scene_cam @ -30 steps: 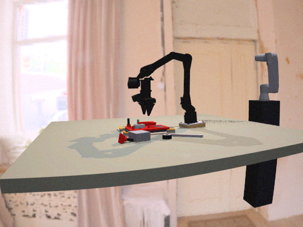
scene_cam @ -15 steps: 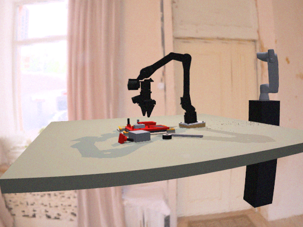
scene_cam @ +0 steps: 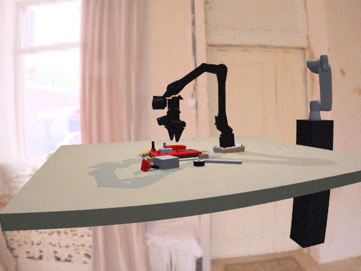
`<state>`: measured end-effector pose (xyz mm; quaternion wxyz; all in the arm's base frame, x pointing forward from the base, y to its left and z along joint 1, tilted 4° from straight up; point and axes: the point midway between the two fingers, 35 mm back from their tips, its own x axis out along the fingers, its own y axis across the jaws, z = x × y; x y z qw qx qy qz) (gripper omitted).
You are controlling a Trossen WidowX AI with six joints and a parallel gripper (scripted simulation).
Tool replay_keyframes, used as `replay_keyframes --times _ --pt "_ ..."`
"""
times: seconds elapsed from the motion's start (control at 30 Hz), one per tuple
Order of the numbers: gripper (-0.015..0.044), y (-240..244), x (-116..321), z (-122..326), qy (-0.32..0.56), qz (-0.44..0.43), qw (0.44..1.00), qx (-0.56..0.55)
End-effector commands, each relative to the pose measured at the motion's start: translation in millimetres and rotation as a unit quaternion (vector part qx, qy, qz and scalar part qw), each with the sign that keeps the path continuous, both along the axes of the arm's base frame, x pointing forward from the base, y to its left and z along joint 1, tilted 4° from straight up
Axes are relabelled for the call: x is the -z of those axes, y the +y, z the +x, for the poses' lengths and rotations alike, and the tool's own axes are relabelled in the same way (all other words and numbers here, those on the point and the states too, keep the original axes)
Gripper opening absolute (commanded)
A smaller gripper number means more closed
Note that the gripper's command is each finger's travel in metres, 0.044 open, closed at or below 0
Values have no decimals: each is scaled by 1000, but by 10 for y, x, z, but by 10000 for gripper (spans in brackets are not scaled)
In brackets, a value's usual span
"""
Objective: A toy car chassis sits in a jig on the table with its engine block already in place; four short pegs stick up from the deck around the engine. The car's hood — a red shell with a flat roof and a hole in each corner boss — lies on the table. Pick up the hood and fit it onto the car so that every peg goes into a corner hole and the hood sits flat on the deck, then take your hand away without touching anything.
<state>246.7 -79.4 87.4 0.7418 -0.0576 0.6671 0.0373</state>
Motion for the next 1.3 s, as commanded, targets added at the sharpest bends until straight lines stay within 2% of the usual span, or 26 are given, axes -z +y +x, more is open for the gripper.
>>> replay_keyframes --times 0.0,1.27 --pt "440 -4 35 -5 3 -2 1000 0" --pt "440 1 240 7 3 -1 1000 0"
